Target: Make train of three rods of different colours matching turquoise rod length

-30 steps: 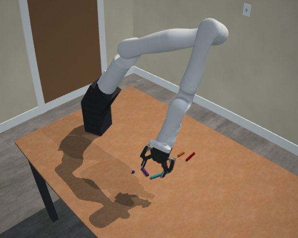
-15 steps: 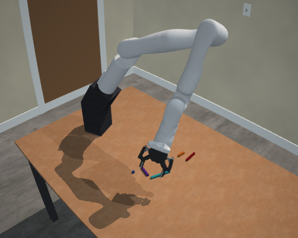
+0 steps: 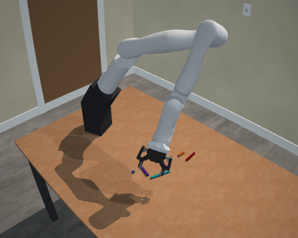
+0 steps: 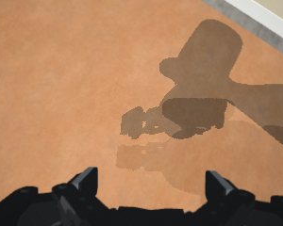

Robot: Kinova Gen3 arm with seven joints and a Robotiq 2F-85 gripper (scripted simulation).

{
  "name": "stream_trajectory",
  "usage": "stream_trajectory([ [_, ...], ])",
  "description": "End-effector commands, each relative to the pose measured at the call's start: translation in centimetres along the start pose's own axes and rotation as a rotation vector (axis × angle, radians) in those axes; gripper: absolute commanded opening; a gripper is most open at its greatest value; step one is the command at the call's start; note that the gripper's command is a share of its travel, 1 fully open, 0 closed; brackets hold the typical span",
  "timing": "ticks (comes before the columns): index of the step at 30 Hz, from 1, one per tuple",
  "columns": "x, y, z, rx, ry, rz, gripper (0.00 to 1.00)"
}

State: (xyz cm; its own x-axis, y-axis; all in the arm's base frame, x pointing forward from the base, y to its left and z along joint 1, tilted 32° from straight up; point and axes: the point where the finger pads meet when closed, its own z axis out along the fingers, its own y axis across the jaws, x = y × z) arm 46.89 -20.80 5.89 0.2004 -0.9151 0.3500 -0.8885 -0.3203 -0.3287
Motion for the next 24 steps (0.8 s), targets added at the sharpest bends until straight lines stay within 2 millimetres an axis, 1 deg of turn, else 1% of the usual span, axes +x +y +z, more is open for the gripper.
stream_trajectory([
  [1,0.0,0.3,0.0,-0.002,-0.001,-0.004,1.0],
  [5,0.0,0.3,0.0,-0.002,-0.001,-0.004,1.0],
  [7,-0.1,0.5,0.1,0.005,-0.005,-0.038,1.0],
  [19,-2.4,2.4,0.4,0.09,-0.059,-0.393,1.0],
  [21,-2.4,2.4,0.4,0.09,-0.059,-0.393,1.0],
  [24,-3.1,2.8,0.3,0.112,-0.072,-0.467,1.0],
])
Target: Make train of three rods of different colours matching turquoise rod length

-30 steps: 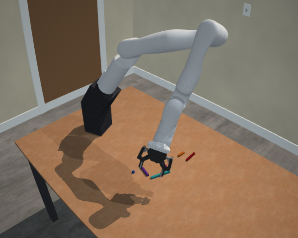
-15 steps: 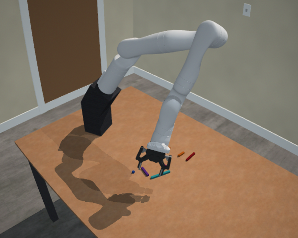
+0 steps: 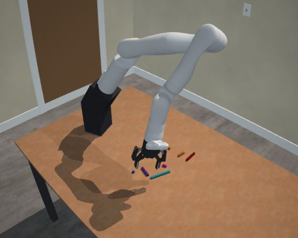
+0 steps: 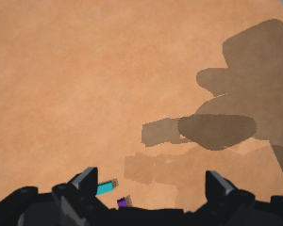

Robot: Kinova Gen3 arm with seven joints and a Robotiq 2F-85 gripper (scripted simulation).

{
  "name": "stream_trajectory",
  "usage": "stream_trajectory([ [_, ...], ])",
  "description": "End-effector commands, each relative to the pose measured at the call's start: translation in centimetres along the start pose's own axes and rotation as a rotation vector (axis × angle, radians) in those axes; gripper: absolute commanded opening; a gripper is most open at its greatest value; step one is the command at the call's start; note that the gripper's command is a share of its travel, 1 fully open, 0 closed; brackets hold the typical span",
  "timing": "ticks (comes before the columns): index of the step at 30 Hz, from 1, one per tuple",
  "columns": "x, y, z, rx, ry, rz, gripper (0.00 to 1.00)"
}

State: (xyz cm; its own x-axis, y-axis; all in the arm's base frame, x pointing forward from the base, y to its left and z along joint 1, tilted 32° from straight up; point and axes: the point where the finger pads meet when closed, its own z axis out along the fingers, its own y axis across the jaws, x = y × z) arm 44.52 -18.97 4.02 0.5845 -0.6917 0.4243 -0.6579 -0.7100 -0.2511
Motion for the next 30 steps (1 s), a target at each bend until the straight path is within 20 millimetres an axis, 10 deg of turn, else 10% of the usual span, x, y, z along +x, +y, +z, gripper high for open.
stream_trajectory([
  [1,-0.8,0.5,0.0,0.008,-0.011,-0.04,1.0],
  [30,-6.5,-0.2,-1.6,0.179,-0.066,-0.446,1.0],
])
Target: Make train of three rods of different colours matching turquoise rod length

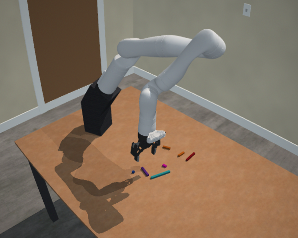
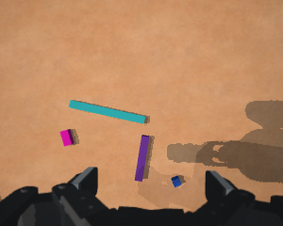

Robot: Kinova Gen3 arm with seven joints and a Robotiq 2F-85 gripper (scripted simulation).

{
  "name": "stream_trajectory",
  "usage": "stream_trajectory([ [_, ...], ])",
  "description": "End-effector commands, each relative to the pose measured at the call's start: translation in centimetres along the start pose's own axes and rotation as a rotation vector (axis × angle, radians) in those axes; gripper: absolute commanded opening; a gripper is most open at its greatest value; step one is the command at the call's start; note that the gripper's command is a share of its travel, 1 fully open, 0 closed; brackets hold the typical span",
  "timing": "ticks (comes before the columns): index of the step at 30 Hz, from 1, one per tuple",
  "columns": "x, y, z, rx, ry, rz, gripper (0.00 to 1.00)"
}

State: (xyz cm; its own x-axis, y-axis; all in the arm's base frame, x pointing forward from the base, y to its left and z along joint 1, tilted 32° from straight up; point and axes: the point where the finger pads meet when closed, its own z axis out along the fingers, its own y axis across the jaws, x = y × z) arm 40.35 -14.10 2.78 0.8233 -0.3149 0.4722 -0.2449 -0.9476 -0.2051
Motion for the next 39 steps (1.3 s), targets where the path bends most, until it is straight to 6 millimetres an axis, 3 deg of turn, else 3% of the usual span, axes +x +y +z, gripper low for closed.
stream_trajectory([
  [1,-0.2,0.2,-0.1,-0.001,-0.002,0.002,1.0],
  [39,-1.9,-1.5,-0.8,0.067,-0.004,-0.122,1.0],
])
